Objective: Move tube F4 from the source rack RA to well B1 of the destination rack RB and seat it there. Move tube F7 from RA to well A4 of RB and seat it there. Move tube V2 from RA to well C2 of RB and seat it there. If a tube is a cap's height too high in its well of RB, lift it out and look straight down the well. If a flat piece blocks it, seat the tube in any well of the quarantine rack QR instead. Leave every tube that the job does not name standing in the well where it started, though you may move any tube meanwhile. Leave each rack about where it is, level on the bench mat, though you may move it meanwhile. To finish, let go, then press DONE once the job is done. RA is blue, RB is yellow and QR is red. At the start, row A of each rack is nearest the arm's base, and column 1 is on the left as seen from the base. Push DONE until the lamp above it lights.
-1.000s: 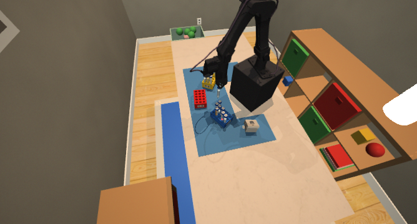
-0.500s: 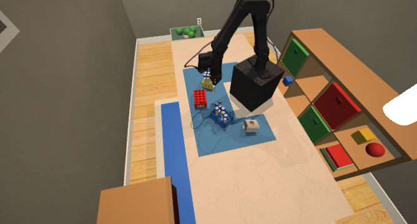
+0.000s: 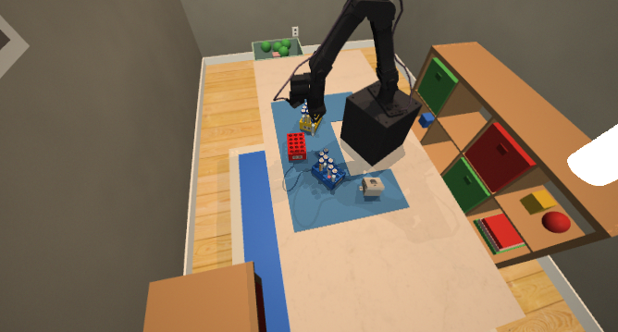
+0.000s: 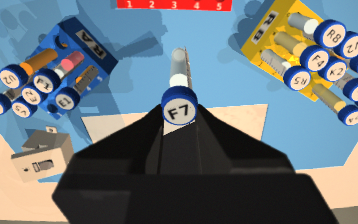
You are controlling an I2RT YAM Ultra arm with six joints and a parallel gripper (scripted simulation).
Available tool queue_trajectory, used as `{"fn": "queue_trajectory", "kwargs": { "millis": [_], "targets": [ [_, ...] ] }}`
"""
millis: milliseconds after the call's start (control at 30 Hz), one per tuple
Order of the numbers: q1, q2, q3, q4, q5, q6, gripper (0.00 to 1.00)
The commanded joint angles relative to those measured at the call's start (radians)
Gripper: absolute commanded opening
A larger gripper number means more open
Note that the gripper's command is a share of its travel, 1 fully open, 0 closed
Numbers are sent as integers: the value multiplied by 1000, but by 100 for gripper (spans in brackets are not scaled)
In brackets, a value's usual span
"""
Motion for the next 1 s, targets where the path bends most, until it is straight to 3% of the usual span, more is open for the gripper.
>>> {"fn": "queue_trajectory", "kwargs": {
  "millis": [0, 100, 600, 767, 967],
  "targets": [
    [9, 10, 10, -19, 1, -159, 0],
    [9, 10, 10, -19, 1, -192, 0],
    [10, 10, 10, -19, 2, -689, 0],
    [7, 11, 11, -21, -1, -759, 0],
    [-73, 24, 43, -27, -3, -827, 0]
  ]
}}
